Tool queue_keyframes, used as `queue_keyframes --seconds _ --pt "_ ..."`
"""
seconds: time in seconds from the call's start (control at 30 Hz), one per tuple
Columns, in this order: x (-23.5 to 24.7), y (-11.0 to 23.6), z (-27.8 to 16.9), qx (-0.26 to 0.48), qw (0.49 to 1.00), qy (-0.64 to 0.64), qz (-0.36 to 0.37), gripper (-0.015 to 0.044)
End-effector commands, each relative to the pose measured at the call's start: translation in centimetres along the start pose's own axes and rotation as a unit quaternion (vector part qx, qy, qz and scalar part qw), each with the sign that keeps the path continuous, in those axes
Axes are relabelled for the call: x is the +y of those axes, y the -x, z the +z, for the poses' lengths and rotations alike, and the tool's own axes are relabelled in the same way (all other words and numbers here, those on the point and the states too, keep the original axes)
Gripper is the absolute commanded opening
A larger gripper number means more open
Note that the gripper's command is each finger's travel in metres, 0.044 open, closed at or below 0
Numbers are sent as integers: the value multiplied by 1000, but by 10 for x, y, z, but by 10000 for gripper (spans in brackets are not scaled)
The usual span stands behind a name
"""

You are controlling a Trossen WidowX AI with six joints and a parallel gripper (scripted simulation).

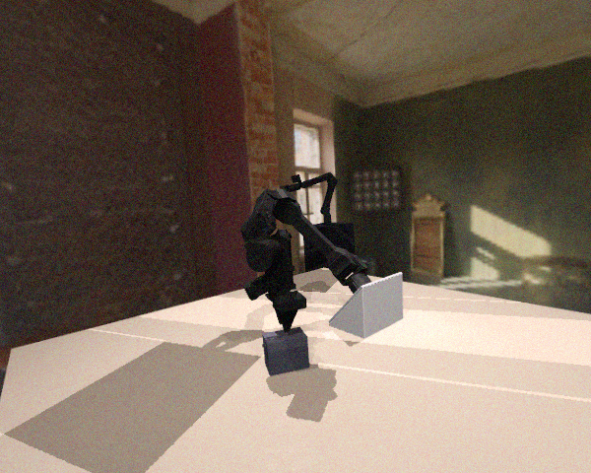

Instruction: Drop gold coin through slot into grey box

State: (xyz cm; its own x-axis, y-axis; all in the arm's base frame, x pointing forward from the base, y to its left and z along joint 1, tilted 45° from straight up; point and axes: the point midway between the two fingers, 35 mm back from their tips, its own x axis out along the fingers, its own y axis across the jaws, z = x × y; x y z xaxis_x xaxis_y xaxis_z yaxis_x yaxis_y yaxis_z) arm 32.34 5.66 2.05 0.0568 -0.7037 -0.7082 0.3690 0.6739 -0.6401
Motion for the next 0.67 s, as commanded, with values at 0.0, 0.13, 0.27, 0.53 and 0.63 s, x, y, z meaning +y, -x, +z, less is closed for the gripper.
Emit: queue_keyframes --seconds 0.0,0.13,0.27,0.53,0.63 --pt "1 12 1 -1 1000 -3 3 292" --pt "1 24 0 -1 1000 -2 3 397" --pt "-2 59 -2 -2 1000 0 -1 440" --pt "-2 59 -2 -2 1000 0 -1 440" --pt "-2 59 -2 -2 1000 0 -1 440"
